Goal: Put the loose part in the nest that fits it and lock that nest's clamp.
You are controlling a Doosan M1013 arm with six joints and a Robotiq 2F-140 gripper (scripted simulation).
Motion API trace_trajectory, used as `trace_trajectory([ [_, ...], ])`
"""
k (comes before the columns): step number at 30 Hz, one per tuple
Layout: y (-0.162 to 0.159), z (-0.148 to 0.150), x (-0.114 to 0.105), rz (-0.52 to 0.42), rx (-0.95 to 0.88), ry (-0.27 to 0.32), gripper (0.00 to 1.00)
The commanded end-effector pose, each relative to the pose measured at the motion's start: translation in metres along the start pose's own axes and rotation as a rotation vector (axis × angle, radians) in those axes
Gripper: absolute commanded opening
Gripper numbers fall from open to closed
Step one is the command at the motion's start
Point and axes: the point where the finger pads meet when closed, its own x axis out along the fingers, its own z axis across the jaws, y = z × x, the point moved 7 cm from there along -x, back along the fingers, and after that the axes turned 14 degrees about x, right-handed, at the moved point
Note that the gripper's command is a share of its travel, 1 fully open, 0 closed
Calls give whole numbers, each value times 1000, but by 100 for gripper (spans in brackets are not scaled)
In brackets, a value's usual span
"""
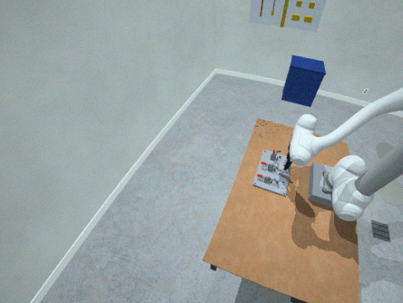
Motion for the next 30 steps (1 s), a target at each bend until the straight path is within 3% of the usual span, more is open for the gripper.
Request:
trace_trajectory([
  [1, 12, 40, 1, -2, -3, 8, 10],
  [3, 12, 40, 1, -2, -3, 8, 10],
  [15, 30, 107, 4, -2, -3, 8, 10],
  [30, 32, 116, 4, -2, -3, 8, 10],
])
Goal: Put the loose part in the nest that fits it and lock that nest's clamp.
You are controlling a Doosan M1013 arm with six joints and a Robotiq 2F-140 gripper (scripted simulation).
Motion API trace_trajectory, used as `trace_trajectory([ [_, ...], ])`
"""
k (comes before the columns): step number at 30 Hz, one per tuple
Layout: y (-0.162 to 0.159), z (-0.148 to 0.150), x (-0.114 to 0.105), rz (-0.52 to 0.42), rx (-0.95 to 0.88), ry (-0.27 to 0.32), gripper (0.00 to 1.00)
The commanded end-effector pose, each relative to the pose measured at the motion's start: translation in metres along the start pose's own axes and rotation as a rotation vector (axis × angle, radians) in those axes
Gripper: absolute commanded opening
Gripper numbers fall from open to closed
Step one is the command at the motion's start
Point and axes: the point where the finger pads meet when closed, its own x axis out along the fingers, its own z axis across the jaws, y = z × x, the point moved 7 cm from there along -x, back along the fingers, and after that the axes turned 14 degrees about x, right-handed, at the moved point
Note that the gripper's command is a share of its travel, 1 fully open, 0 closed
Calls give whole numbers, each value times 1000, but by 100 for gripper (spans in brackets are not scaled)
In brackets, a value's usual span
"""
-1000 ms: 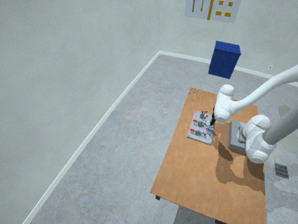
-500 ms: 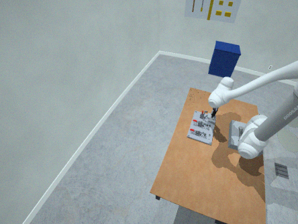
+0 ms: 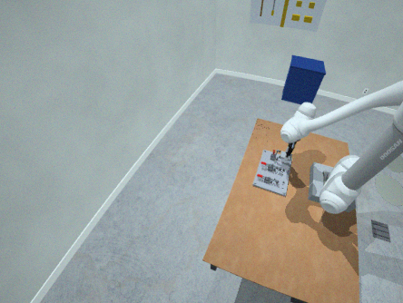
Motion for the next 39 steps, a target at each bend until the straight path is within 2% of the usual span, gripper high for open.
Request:
trace_trajectory([
  [1, 0, 0, 0, 0, 0, 0, 10],
  [27, 0, 0, 0, 0, 0, 0, 10],
  [39, 0, 0, 9, 0, 0, 0, 10],
])
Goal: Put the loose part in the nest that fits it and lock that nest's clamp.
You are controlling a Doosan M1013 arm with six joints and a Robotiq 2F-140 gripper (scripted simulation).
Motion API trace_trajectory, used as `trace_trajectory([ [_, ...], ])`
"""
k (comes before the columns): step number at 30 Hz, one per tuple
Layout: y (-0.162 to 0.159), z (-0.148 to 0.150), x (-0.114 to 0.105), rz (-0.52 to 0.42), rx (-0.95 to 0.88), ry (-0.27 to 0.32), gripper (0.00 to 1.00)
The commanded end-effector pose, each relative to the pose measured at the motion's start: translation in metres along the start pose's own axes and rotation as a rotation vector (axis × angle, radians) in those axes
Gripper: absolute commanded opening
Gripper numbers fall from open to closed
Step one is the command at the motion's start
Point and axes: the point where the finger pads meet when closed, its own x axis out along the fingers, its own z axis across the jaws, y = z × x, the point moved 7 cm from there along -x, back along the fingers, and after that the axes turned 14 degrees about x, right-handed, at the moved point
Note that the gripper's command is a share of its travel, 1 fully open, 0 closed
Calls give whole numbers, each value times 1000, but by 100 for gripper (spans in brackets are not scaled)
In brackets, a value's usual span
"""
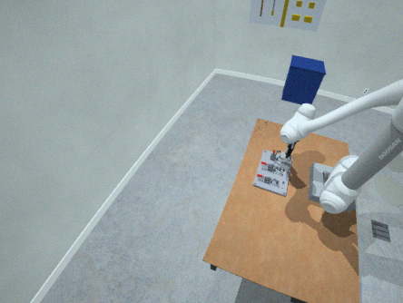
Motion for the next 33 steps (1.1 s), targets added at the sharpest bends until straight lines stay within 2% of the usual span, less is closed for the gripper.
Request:
trace_trajectory([
  [1, 0, 0, 2, 0, 0, 0, 10],
  [33, 2, 0, 43, 0, 0, 0, 10],
])
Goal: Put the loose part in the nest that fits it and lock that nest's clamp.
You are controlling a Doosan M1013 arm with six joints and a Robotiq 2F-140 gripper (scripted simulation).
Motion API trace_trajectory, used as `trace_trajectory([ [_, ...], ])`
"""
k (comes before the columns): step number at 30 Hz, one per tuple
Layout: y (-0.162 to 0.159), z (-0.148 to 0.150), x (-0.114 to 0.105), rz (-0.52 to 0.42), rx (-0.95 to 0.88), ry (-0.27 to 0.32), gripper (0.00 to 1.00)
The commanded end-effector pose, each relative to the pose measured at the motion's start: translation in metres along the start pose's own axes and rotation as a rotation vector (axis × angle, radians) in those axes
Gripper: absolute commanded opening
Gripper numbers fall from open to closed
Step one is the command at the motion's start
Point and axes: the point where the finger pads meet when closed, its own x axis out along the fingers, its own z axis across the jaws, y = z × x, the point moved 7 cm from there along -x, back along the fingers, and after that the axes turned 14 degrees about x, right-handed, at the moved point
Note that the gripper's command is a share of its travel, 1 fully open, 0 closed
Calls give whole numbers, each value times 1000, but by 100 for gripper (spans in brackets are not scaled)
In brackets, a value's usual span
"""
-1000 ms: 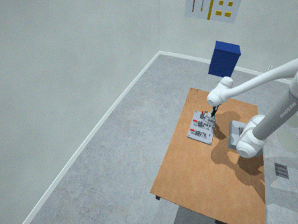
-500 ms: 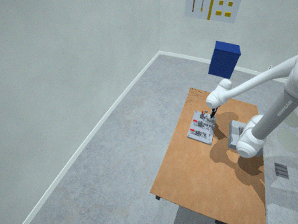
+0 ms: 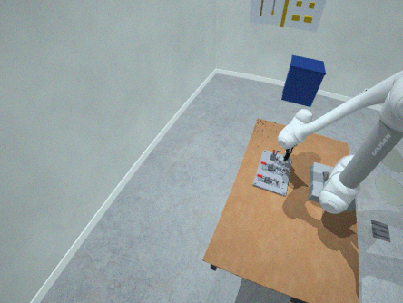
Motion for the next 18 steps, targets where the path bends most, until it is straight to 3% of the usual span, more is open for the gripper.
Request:
trace_trajectory([
  [1, 0, 0, 2, 0, 0, 0, 10],
  [18, 0, 0, 5, 0, 0, 0, 10],
])
